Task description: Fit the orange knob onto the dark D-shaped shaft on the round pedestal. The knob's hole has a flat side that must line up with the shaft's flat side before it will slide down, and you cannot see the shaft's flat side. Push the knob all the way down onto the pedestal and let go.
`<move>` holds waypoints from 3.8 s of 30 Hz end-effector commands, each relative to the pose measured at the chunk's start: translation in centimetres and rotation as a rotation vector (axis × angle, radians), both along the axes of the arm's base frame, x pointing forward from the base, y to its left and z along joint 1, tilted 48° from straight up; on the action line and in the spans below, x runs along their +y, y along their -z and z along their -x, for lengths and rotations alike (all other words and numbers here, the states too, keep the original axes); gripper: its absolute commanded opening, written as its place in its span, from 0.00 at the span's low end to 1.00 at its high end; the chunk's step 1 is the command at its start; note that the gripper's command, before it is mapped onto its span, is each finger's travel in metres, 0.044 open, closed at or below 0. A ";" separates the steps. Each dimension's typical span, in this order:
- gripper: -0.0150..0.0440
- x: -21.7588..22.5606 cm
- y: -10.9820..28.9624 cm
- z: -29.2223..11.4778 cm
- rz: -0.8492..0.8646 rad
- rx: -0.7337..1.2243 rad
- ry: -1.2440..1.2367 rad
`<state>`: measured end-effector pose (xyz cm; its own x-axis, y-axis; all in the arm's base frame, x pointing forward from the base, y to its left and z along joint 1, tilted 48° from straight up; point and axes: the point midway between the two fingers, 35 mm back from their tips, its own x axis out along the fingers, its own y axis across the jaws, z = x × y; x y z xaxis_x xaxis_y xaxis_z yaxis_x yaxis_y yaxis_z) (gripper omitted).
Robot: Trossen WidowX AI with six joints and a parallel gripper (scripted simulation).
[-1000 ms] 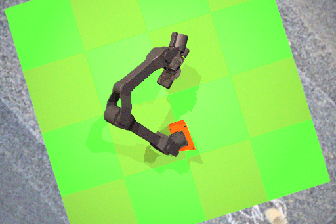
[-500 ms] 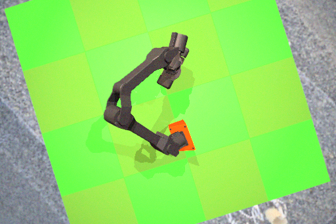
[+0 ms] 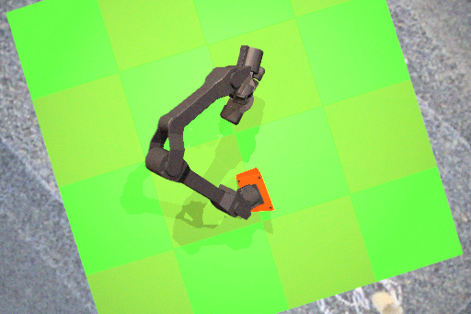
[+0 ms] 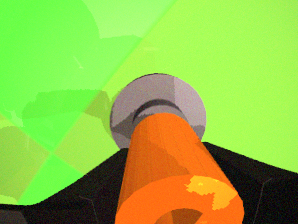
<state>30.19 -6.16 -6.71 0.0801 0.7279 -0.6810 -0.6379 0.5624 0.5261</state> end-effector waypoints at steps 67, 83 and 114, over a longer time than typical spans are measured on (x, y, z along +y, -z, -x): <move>0.25 0.1 0.2 0.0 0.003 -0.057 -0.048; 0.25 0.6 0.7 0.0 -0.004 0.001 0.006; 0.88 1.1 1.1 0.0 0.002 -0.027 -0.027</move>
